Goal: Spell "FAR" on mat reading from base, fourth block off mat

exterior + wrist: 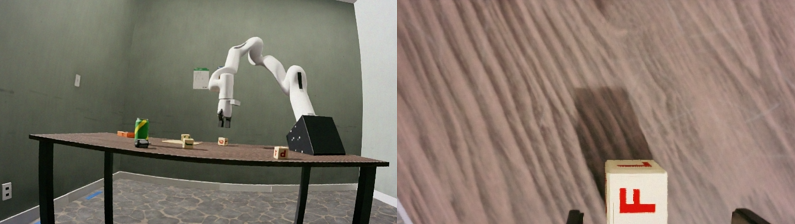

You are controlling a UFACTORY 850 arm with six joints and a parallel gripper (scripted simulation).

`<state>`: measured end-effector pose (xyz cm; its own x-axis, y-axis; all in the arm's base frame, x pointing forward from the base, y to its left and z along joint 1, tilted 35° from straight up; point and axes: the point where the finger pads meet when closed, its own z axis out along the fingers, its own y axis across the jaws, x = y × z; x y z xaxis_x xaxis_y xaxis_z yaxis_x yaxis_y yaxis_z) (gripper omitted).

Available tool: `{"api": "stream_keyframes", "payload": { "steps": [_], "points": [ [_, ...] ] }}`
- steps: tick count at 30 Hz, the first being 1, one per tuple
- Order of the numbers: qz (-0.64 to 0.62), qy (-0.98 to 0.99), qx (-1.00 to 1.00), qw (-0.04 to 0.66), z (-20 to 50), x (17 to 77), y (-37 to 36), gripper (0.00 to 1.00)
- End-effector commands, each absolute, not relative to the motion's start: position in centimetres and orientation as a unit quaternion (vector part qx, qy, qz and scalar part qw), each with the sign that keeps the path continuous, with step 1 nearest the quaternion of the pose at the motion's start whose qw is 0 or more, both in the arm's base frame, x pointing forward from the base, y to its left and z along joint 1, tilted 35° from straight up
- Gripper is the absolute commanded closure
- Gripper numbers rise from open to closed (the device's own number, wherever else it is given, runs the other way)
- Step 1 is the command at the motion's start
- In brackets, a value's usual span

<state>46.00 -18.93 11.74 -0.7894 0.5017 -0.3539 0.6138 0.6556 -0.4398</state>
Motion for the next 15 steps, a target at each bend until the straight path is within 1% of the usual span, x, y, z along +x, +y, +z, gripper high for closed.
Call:
{"api": "stream_keyframes", "payload": {
  "steps": [1, 15],
  "points": [
    [-0.278, 0.904, 0.308, 0.102, 11.7, 46.1, -19.0, 0.13],
    [-0.279, 0.904, 0.308, 0.103, 10.6, 46.1, -19.7, 0.13]
  ]
}}
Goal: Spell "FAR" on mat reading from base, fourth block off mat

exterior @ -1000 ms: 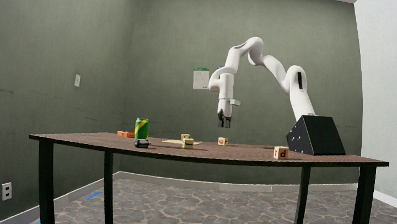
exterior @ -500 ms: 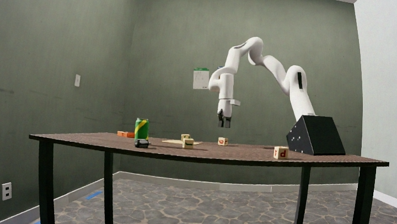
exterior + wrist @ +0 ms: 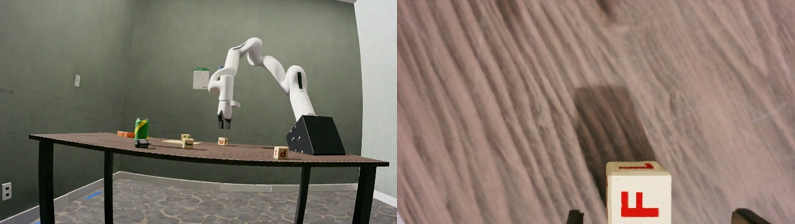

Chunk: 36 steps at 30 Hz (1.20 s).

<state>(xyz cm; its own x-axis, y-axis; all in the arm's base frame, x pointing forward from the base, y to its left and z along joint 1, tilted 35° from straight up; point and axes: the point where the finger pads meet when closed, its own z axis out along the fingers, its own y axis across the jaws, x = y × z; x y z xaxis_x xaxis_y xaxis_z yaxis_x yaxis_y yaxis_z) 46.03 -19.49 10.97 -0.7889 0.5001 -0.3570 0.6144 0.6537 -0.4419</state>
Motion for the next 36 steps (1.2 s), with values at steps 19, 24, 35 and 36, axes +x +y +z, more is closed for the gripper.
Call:
{"api": "stream_keyframes", "payload": {
  "steps": [19, 24, 35, 36],
  "points": [
    [-0.279, 0.904, 0.308, 0.103, 8.5, 46.2, -21.3, 0.13],
    [-0.279, 0.904, 0.308, 0.103, 8.1, 46.2, -21.6, 0.13],
    [-0.279, 0.904, 0.308, 0.103, 7.7, 46.2, -21.9, 0.13],
    [-0.279, 0.904, 0.308, 0.103, 7.7, 46.2, -21.9, 0.13]
  ]
}}
